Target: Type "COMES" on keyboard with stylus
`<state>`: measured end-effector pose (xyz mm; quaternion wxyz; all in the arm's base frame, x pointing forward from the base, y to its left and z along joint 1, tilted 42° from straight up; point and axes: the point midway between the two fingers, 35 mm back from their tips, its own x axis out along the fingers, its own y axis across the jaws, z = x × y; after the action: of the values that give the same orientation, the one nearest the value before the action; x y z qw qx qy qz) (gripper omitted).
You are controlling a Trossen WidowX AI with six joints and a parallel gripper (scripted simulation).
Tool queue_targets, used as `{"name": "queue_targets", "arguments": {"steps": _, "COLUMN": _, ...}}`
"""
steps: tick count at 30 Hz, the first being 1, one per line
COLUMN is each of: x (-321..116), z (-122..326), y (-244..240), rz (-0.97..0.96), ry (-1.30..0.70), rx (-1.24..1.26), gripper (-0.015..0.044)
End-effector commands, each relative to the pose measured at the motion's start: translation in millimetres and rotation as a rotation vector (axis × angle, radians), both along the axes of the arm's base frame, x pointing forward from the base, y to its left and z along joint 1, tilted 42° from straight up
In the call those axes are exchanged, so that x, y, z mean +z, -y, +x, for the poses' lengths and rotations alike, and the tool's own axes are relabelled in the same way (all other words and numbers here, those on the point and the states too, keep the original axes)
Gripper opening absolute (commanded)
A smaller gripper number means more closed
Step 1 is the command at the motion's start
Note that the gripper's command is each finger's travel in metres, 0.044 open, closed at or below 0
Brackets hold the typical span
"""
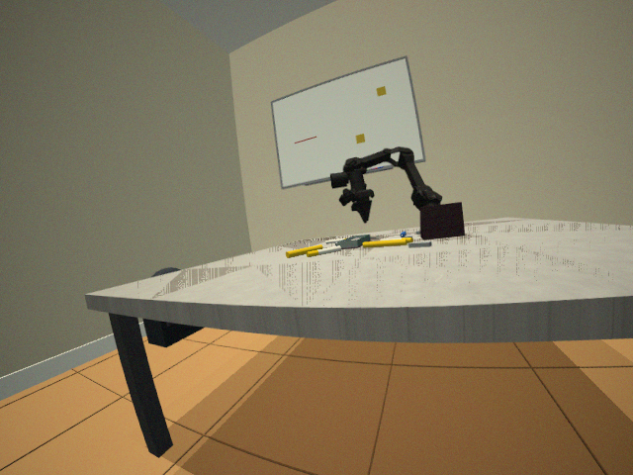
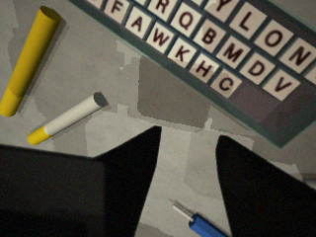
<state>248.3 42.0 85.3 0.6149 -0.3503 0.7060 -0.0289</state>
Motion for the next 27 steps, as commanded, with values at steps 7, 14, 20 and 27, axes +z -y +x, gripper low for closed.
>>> {"name": "queue_targets", "arguments": {"steps": 7, "x": 38.3, "z": -56.3, "y": 73.9, "rz": 0.244, "ry": -0.262, "rx": 0.512, "gripper": 0.015}}
{"name": "queue_targets", "arguments": {"steps": 14, "x": 46.9, "z": -87.8, "y": 94.7, "rz": 0.281, "ry": -0.311, "rx": 0.797, "gripper": 0.015}}
{"name": "queue_targets", "arguments": {"steps": 20, "x": 50.9, "z": -114.9, "y": 106.5, "rz": 0.26, "ry": -0.345, "rx": 1.055, "gripper": 0.015}}
{"name": "queue_targets", "arguments": {"steps": 27, "x": 52.2, "z": -122.1, "y": 109.6, "rz": 0.245, "ry": -0.356, "rx": 1.128, "gripper": 0.015}}
